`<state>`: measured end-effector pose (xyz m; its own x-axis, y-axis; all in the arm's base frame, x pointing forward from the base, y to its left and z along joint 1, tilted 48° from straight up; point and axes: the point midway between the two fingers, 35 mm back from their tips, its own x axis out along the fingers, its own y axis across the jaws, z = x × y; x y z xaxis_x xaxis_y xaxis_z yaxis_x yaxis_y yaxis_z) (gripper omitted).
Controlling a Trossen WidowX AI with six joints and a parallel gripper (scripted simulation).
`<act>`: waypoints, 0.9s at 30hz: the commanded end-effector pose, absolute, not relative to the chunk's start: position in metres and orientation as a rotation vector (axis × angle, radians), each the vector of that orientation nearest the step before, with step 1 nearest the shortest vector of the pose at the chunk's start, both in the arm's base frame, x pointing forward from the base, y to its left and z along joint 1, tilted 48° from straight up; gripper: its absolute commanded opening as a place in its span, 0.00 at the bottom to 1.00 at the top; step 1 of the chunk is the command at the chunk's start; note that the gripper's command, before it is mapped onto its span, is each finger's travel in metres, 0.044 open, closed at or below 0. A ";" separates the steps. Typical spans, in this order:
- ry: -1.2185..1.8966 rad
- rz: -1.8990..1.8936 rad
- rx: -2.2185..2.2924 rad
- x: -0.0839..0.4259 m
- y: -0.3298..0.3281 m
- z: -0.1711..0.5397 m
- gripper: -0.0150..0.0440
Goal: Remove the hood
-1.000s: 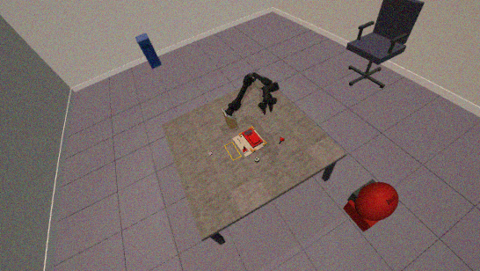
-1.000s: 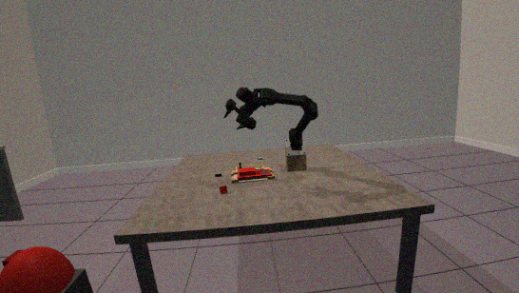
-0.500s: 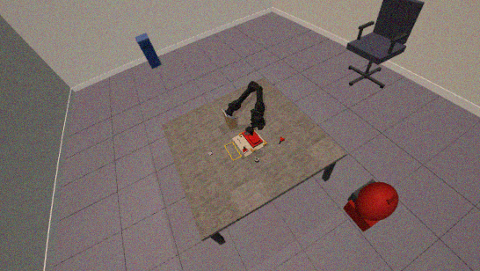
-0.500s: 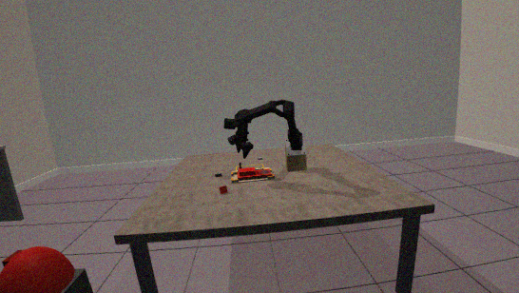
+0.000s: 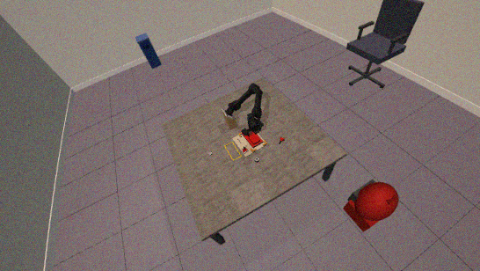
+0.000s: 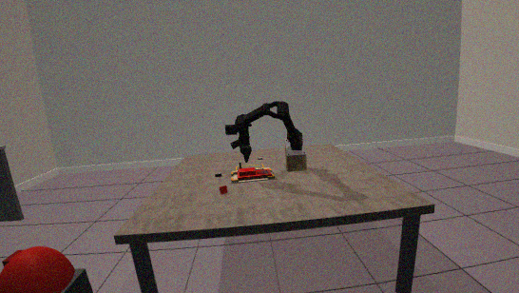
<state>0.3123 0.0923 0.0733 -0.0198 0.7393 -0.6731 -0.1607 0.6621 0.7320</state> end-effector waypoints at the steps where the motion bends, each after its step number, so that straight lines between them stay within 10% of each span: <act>1: 1.434 0.769 0.539 0.311 0.094 0.070 1.00; 27: 1.434 0.768 0.538 0.311 0.111 0.055 1.00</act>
<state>0.3137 0.1084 0.0598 -0.0199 0.7399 -0.6724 -0.1558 0.6620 0.7331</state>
